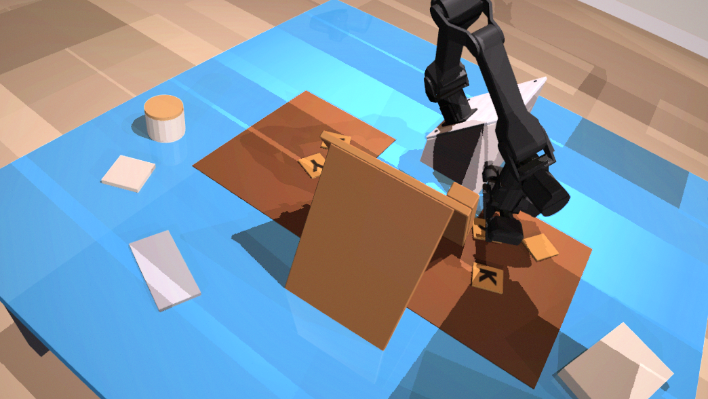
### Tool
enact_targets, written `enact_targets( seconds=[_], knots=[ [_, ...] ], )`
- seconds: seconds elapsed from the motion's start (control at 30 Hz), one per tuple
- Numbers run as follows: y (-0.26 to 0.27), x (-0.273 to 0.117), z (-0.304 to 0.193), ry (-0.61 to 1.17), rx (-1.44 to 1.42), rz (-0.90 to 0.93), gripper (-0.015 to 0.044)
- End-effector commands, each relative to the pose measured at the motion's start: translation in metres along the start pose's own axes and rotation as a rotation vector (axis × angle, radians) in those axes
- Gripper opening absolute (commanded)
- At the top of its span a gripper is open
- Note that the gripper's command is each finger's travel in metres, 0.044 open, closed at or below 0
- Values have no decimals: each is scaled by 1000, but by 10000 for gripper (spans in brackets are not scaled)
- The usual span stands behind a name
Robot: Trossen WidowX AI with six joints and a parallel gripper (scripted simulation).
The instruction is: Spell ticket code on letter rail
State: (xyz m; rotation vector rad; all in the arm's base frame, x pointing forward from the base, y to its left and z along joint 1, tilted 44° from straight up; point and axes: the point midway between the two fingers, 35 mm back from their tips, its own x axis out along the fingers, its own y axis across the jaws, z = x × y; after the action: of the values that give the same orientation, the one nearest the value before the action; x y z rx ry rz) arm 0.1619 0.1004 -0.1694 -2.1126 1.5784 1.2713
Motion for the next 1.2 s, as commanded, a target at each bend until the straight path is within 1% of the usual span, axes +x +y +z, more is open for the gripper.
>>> enact_targets(
  seconds=[0.0, 1.17],
  knots=[
    [0, -3, 0, -2, 4, -3, 0],
    [2, -18, -4, -2, 3, -3, 0]
  ],
)
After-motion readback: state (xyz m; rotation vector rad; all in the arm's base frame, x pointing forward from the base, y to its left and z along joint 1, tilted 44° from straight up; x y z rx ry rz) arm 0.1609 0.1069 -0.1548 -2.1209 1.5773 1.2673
